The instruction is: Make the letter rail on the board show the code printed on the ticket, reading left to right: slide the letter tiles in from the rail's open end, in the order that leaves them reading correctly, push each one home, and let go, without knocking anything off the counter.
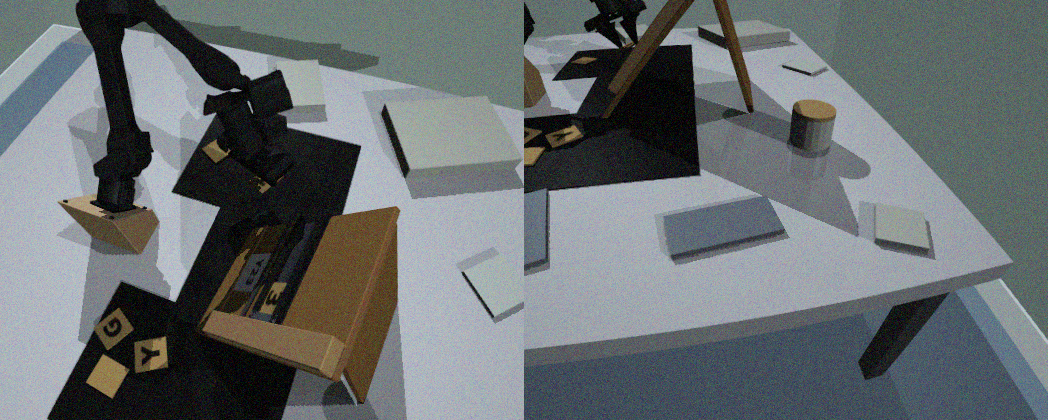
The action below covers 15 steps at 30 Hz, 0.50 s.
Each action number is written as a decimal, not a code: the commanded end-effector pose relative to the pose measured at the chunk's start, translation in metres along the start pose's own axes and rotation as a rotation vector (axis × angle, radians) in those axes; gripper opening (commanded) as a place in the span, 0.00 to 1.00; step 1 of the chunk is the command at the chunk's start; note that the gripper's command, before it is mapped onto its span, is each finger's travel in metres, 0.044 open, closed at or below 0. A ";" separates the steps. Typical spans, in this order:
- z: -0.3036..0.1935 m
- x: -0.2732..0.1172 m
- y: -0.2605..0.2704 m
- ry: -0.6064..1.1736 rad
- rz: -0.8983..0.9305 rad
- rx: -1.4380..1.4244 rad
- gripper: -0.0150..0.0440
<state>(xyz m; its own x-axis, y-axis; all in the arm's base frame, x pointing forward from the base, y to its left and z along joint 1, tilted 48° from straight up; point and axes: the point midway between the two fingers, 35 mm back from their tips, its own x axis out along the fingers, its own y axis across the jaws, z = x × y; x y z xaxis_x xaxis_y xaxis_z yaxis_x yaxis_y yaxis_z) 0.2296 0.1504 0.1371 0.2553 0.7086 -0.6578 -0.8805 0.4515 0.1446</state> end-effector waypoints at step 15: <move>0.030 -0.012 -0.063 -0.150 -0.189 0.528 0.25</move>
<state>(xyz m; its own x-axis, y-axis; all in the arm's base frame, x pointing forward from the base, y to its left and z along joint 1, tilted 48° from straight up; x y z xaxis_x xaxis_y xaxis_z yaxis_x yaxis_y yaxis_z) 0.2835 0.1342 0.1529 0.4388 0.6559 -0.6142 -0.5695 0.7317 0.3744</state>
